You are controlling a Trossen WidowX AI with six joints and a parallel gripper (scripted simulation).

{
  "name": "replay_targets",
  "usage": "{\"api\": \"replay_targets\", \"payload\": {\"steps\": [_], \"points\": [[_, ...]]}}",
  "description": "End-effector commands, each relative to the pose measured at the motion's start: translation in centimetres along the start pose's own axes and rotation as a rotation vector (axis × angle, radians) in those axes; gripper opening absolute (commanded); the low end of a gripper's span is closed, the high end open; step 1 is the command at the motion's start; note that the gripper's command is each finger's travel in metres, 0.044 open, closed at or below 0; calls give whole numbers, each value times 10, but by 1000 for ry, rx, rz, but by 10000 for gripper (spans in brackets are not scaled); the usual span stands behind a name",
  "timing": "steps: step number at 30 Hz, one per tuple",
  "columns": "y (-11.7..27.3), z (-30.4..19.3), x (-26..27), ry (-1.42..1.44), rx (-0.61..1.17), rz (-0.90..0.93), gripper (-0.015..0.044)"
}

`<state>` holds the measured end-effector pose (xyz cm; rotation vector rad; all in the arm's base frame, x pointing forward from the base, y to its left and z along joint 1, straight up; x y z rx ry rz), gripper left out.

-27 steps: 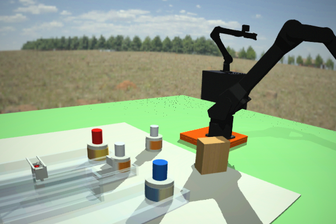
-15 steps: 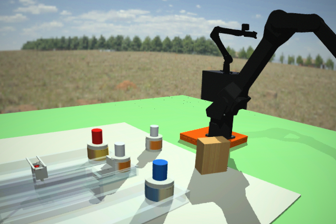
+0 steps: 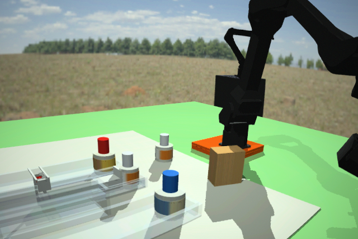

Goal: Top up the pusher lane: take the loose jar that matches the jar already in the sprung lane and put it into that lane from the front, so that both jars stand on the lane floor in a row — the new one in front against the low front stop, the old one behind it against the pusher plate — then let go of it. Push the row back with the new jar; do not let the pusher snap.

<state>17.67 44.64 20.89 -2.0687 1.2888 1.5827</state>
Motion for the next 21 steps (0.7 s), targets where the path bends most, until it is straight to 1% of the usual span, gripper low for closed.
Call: {"api": "replay_targets", "payload": {"steps": [1, 6, 11, 16, 21], "points": [[-12, -62, 25, -130, 51, 126, 440], [-12, -128, 57, -308, 128, 269, 440], [2, -189, 95, -530, 228, 422, 440], [31, -242, 135, -775, 354, 570, 440], [75, -284, 175, -1054, 511, 714, 440]]}}
Point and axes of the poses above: the point midway between the two fingers, 35 mm back from their tips, its own y axis back along the fingers, its own x axis across the jaws, z = x × y, the point moved 6 cm from there along y, back along the fingers
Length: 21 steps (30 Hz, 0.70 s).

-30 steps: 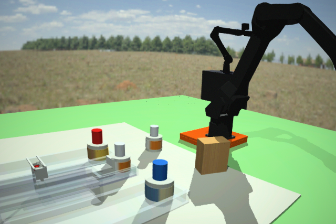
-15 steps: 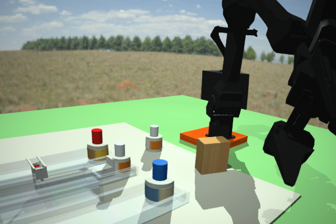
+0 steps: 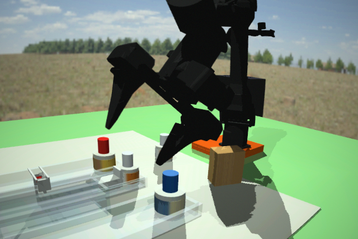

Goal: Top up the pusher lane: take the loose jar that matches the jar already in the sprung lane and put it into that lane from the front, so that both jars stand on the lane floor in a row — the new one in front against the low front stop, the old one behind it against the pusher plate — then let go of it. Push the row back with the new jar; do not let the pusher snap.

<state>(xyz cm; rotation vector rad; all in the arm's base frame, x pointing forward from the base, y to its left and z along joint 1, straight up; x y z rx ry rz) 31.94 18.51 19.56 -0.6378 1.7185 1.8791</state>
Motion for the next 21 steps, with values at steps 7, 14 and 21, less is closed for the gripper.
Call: {"api": "replay_targets", "payload": {"steps": [7, 14, 21], "points": [[31, -146, 31, -708, 301, 301, 440], [80, -212, 77, -1261, 530, 463, 440], [91, -221, 87, -1370, 574, 491, 440]]}}
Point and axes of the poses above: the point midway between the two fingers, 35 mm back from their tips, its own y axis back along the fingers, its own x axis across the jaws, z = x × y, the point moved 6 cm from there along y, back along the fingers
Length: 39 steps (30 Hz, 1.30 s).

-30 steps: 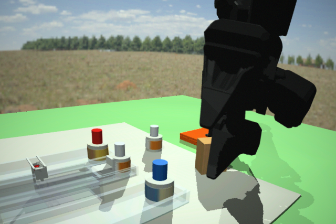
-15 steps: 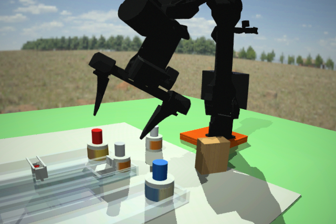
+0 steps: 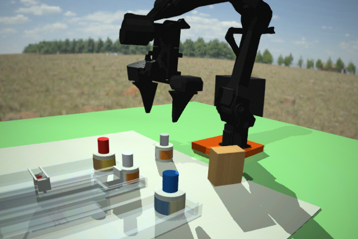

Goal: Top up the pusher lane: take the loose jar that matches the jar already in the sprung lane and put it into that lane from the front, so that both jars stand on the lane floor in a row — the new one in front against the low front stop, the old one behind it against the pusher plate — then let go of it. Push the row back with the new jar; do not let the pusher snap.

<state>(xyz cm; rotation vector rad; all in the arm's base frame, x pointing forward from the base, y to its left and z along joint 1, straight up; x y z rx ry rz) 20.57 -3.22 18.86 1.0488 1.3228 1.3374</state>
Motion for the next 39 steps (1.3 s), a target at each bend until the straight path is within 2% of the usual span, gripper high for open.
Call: {"api": "replay_targets", "payload": {"steps": [1, 7, 12, 39], "points": [[0, -12, -2, -81, 31, 34, 440], [-2, -14, -5, -81, 31, 34, 440], [-38, -14, -4, -81, 31, 34, 440], [-76, -15, -3, -81, 31, 34, 440]]}}
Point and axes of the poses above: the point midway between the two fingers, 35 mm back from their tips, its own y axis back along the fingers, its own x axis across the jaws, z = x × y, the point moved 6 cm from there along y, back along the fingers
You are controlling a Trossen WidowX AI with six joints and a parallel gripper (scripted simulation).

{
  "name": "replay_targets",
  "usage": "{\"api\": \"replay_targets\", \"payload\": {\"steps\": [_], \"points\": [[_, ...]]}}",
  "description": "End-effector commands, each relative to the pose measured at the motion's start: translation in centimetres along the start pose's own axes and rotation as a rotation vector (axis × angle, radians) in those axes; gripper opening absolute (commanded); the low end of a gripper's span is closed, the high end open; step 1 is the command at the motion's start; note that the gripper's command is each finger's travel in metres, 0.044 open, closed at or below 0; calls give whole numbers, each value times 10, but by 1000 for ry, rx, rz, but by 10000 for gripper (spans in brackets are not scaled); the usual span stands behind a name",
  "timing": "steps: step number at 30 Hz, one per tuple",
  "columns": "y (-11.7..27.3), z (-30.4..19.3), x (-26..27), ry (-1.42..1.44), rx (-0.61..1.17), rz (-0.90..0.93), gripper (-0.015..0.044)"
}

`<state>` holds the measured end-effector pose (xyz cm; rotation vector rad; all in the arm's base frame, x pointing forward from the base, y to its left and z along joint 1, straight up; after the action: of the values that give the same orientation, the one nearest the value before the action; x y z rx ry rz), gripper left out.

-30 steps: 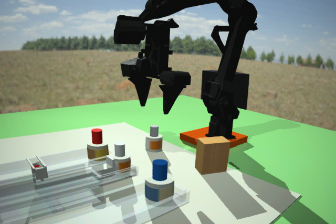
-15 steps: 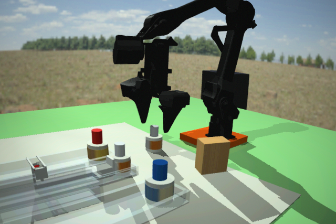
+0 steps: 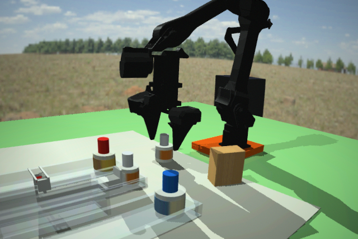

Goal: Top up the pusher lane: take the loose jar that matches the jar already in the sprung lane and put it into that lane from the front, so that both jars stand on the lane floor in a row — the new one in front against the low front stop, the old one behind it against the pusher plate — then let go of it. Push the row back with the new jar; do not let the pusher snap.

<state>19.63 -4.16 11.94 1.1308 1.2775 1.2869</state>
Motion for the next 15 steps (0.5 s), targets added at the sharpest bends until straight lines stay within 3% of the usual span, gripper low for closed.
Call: {"api": "replay_targets", "payload": {"steps": [1, 7, 15], "points": [[-9, -1, 1, -2, 2, 8, 440], [-16, -1, 1, -2, 2, 8, 440], [-16, -1, 1, -2, 2, 8, 230]]}}
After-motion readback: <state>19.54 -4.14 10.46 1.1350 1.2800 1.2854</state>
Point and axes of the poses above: the point midway between the two fingers, 35 mm back from their tips, its own y axis back along the fingers, its own x axis across the jaws, z = x × y, the point moved 6 cm from there along y, back along the fingers
